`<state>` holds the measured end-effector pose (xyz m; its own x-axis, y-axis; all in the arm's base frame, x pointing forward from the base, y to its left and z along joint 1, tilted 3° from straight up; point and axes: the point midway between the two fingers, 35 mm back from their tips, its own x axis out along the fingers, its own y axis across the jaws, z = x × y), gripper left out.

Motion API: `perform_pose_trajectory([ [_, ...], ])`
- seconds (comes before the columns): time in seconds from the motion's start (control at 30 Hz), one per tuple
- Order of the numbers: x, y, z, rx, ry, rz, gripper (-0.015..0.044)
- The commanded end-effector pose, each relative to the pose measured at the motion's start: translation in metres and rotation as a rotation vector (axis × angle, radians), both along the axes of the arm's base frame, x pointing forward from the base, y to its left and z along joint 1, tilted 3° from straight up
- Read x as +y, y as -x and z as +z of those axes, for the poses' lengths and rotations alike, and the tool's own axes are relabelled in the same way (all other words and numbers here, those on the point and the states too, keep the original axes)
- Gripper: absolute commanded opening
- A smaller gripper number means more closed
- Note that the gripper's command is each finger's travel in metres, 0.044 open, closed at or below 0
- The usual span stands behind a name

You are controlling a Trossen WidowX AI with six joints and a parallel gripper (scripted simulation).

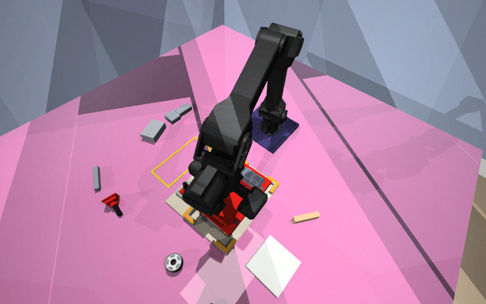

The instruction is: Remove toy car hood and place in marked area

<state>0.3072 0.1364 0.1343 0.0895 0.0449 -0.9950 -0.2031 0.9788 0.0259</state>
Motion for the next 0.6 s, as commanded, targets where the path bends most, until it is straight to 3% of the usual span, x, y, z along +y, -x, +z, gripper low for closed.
perform_pose_trajectory([
  [0.0,-0.001,0.001,-0.006,0.007,0.007,-0.005,0.044],
  [0.57,0.0,0.001,-0.018,0.007,0.007,-0.005,0.044],
])
